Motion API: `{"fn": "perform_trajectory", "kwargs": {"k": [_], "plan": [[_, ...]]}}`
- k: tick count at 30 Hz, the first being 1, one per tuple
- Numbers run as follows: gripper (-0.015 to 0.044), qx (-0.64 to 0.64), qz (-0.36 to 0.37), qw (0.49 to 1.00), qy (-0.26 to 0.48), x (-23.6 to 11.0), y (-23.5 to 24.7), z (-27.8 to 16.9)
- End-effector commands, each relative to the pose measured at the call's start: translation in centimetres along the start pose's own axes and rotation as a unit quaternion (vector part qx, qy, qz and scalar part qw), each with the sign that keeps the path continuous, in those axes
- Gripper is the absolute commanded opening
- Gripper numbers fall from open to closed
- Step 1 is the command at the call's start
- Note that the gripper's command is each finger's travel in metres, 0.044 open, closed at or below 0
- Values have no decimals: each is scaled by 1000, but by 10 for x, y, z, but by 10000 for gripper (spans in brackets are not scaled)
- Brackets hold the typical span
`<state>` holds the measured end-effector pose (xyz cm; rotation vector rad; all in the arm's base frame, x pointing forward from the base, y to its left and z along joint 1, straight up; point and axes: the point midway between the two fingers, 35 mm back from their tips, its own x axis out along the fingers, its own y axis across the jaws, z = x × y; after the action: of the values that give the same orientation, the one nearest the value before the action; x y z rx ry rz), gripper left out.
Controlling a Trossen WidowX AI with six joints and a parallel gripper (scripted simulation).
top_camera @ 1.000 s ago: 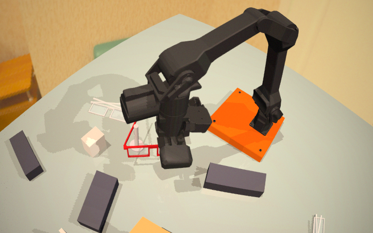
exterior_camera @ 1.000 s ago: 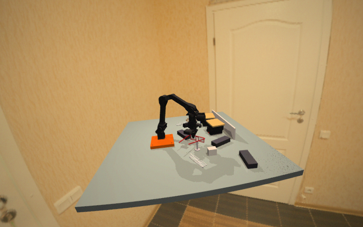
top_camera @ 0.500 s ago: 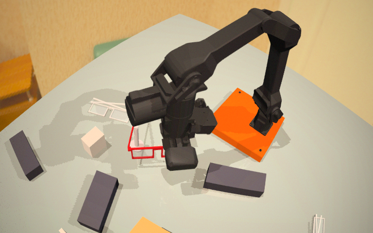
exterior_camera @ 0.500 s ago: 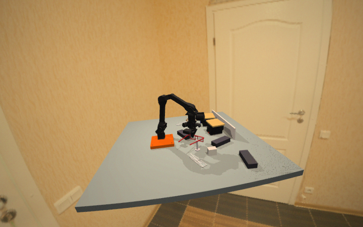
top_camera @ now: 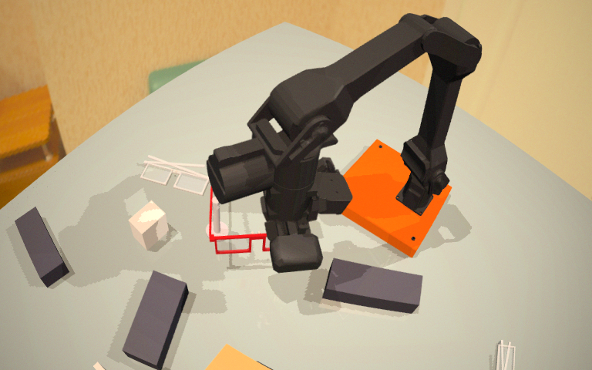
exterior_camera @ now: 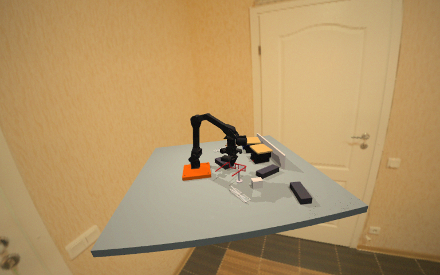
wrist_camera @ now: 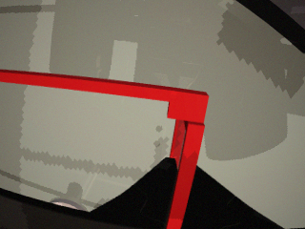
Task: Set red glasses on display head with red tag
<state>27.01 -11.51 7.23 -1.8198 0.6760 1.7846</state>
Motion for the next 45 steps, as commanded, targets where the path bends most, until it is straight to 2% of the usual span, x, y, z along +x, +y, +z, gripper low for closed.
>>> {"fn": "perform_trajectory", "kwargs": {"k": [1, 45], "plan": [[0, 1, -1, 1000, 2, -1, -2, 4], [0, 1, -2, 1000, 2, -6, -2, -3]]}}
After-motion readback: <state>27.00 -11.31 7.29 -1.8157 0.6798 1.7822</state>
